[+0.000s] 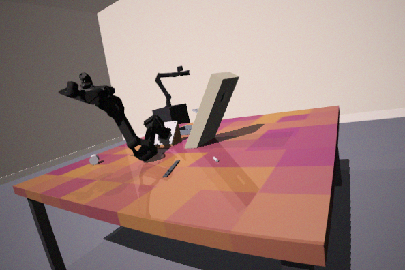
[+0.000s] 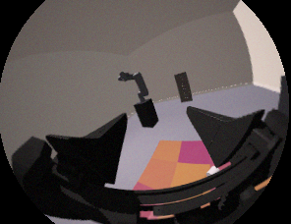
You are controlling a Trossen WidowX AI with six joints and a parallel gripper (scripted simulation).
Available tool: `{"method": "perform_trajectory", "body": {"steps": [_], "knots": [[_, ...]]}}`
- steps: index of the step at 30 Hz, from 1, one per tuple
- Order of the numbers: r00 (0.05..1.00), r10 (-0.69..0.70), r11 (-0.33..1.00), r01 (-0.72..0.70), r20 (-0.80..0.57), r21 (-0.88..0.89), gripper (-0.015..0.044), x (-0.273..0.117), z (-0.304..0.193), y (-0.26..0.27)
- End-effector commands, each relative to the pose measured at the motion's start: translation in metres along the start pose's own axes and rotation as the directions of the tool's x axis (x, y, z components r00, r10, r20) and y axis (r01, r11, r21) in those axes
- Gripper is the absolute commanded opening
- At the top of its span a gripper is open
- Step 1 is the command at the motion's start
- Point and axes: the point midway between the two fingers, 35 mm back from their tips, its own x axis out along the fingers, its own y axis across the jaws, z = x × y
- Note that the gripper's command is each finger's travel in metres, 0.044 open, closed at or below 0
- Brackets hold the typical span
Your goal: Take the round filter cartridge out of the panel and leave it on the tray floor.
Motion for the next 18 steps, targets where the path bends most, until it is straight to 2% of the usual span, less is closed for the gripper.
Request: {"method": "perform_trajectory", "body": {"steps": [1, 7, 12, 18], "knots": [[1.0, -0.002, 1.0, 0.002, 0.01, 0.006, 0.0374, 0.0, 0.003, -0.001], [0.943, -0.09, 0.981, 0.027, 0.322, 0.194, 0.0216, 0.003, 0.084, -0.039], [0.786, -0.2, 0.942, -0.009, 0.585, 0.334, 0.0094, -0.02, 0.156, -0.081], [0.48, -0.335, 0.896, -0.104, 0.811, 0.432, 0.0094, -0.078, 0.226, -0.131]]}}
